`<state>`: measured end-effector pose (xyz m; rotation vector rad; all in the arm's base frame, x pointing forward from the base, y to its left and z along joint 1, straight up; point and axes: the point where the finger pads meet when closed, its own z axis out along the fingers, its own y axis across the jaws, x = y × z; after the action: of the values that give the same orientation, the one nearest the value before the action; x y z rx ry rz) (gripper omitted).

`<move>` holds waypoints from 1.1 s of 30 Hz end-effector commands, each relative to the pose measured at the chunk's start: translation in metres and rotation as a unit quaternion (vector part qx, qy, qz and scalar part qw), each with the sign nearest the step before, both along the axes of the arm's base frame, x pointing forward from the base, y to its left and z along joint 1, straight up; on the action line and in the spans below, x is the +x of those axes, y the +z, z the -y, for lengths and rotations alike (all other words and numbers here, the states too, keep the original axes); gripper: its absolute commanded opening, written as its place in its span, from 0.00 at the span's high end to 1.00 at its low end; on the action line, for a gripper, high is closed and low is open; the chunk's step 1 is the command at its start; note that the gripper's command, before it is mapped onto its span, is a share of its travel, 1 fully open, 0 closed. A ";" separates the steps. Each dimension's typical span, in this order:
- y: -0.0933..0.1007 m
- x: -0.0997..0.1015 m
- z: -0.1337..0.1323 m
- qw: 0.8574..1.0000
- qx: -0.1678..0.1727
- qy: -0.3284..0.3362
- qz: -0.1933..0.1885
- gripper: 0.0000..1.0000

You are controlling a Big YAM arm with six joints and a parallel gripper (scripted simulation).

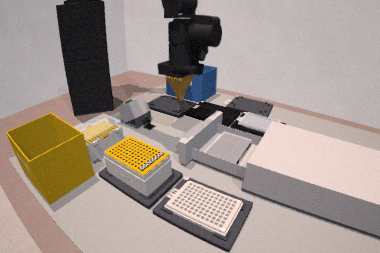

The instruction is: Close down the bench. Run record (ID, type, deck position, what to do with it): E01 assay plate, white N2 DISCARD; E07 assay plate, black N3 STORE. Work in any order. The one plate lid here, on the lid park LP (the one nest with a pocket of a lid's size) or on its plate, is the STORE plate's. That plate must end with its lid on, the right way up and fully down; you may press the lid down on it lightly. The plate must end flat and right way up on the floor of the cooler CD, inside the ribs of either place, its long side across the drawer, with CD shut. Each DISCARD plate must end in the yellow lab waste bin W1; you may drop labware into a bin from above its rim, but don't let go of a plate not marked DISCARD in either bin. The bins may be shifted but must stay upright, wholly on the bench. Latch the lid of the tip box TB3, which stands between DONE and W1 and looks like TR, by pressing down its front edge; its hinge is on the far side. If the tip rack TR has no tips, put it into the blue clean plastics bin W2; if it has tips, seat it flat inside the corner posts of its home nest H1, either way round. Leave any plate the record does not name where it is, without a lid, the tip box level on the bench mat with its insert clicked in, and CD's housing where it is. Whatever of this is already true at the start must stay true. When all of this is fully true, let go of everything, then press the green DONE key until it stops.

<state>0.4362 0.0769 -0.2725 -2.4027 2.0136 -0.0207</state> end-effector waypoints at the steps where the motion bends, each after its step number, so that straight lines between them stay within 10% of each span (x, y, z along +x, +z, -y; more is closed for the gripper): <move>1: -0.002 -0.006 -0.002 1.000 0.002 -0.005 0.001 1.00; 33: 0.005 0.004 -0.002 1.000 0.003 -0.002 0.007 1.00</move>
<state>0.4287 0.0756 -0.2737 -2.4087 2.0186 -0.0106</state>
